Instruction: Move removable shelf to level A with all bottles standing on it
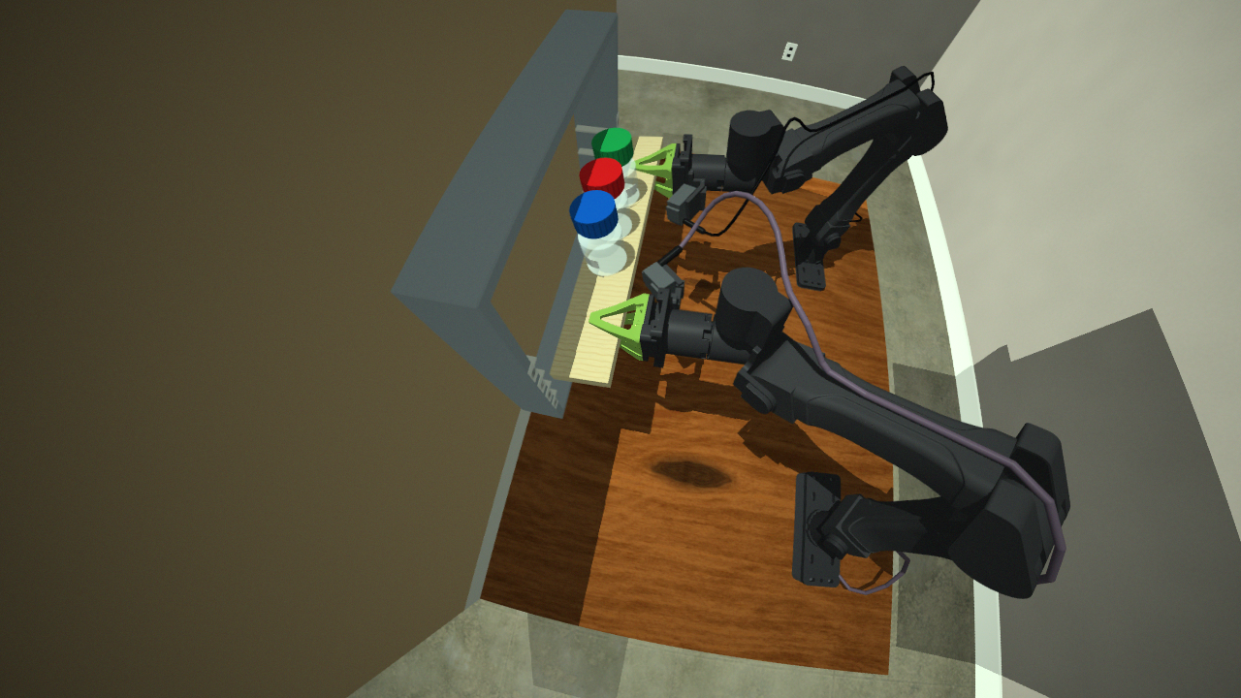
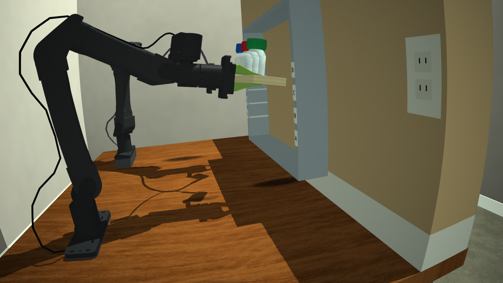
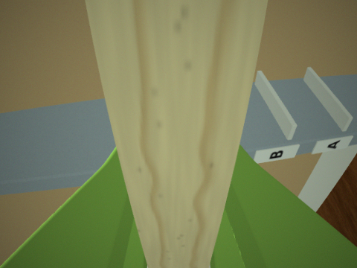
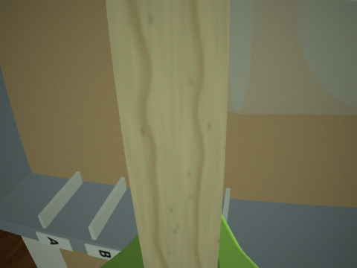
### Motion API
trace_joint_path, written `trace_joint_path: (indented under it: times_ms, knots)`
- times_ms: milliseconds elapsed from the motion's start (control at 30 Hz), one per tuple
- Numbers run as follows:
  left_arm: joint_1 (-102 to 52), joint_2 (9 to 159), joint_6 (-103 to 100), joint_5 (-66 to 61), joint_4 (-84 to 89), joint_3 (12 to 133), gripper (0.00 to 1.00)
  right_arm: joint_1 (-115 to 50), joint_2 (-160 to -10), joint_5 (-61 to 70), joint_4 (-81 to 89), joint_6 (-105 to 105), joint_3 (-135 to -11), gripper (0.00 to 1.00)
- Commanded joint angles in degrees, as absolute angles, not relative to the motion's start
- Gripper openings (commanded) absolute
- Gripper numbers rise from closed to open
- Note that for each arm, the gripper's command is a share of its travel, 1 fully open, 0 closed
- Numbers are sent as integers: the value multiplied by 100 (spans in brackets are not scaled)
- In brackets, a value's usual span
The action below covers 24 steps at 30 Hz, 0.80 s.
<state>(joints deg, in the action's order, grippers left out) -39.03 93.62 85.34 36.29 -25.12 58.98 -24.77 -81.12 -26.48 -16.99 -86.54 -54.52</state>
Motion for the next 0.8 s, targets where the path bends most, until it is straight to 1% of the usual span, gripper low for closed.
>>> trace_joint_path:
  times_ms: [0,767]
  knots:
    - [-3943,9252,8944,3711,-3208,5978,0,-2466,-7850,-2762,-2289,-8969,-5520,0]
    - [-3941,9596,8948,3702,-4074,5458,0,-2464,-8033,-2755,-3094,-8971,-4893,0]
